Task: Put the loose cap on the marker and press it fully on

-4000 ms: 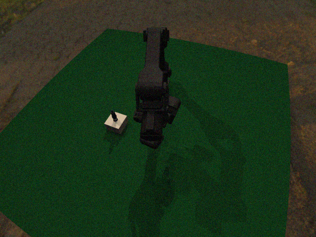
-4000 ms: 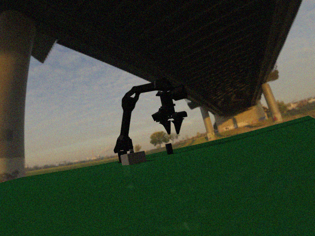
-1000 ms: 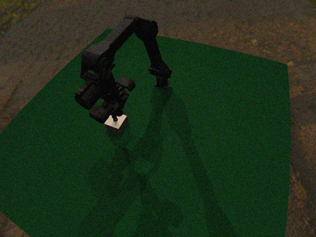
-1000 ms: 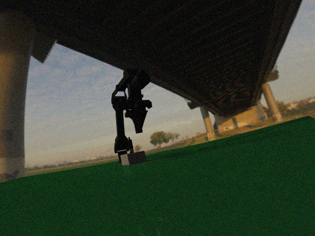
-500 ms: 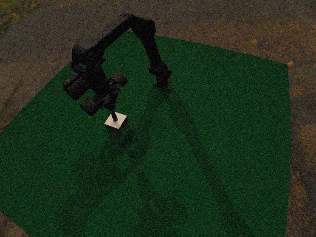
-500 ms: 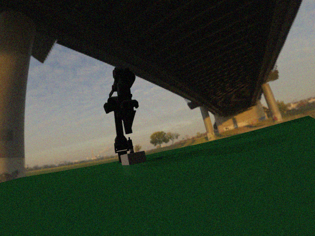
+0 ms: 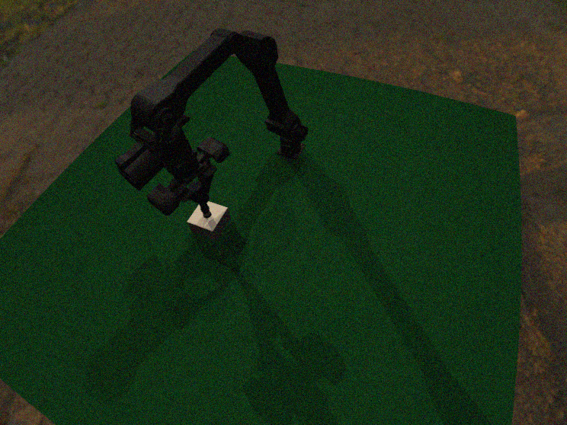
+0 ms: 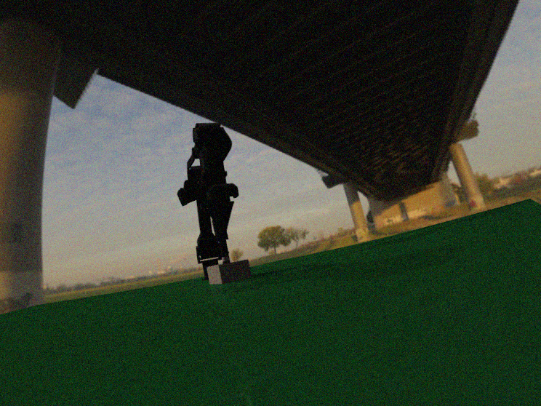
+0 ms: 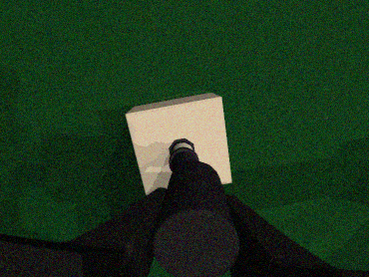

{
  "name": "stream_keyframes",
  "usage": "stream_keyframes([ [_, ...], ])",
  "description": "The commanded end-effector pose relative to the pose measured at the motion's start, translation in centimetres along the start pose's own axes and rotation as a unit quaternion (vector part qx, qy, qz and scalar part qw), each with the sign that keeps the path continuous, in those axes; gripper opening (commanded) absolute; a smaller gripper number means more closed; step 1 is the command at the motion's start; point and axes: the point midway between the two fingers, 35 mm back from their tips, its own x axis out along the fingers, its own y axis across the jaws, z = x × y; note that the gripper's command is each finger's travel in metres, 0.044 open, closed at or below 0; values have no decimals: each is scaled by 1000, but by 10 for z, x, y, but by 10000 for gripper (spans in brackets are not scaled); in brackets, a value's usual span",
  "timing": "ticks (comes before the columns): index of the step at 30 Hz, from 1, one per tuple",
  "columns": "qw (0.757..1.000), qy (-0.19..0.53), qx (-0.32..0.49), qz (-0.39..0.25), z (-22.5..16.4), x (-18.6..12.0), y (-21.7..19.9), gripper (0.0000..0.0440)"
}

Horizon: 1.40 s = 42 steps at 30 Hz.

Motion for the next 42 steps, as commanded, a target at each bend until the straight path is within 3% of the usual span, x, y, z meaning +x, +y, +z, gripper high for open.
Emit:
stream_keyframes([
  [1, 1000, 5, -6, -13, -1, 14, 1, 8],
  [17, 999, 10, -33, -28, -1, 49, 0, 4],
  [39, 999, 9, -39, -29, -1, 52, 0, 18],
  [40, 999, 9, -39, -29, 0, 53, -1, 44],
  [42, 999, 8, -43, -28, 1, 55, 0, 45],
])
